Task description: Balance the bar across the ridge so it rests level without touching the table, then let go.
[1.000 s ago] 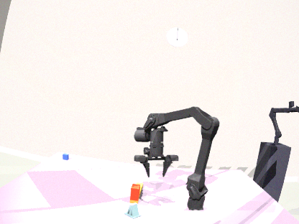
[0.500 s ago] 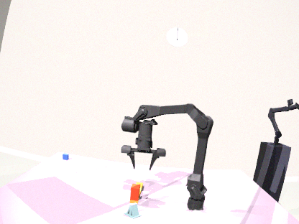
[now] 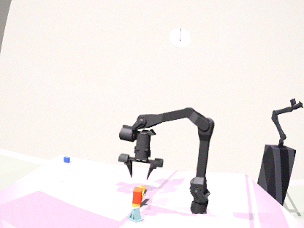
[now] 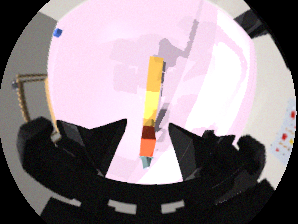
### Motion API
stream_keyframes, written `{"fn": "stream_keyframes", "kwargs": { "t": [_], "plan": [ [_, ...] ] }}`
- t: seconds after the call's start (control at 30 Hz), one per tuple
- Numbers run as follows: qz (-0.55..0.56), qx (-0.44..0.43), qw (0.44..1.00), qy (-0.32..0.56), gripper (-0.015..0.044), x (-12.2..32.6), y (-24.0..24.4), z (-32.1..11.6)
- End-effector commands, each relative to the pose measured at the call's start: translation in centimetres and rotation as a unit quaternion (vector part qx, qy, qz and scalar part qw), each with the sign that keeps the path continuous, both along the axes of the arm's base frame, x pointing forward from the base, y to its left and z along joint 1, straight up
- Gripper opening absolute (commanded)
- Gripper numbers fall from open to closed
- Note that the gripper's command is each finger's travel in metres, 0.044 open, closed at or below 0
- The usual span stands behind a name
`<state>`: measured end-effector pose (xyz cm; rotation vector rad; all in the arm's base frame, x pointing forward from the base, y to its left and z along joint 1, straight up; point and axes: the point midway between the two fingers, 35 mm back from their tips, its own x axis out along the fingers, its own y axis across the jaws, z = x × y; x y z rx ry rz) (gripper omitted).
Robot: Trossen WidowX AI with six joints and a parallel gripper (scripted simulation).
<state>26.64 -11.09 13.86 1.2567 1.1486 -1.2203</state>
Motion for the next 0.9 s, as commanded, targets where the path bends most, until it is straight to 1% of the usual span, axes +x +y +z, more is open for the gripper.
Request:
{"fn": "stream_keyframes", "kwargs": {
  "t": [0.0,0.2,0.43,0.87],
  "plan": [
    [-0.002,0.000,1.000,0.007,0.0315,-0.1,-0.1,-2.7],
    [-0.002,0.000,1.000,0.007,0.0315,-0.4,0.1,-6.4],
    [-0.002,0.000,1.000,0.007,0.0315,-0.4,0.1,-6.8],
    [-0.002,0.000,1.000,0.007,0.0315,-0.4,0.1,-8.9]
  ]
}}
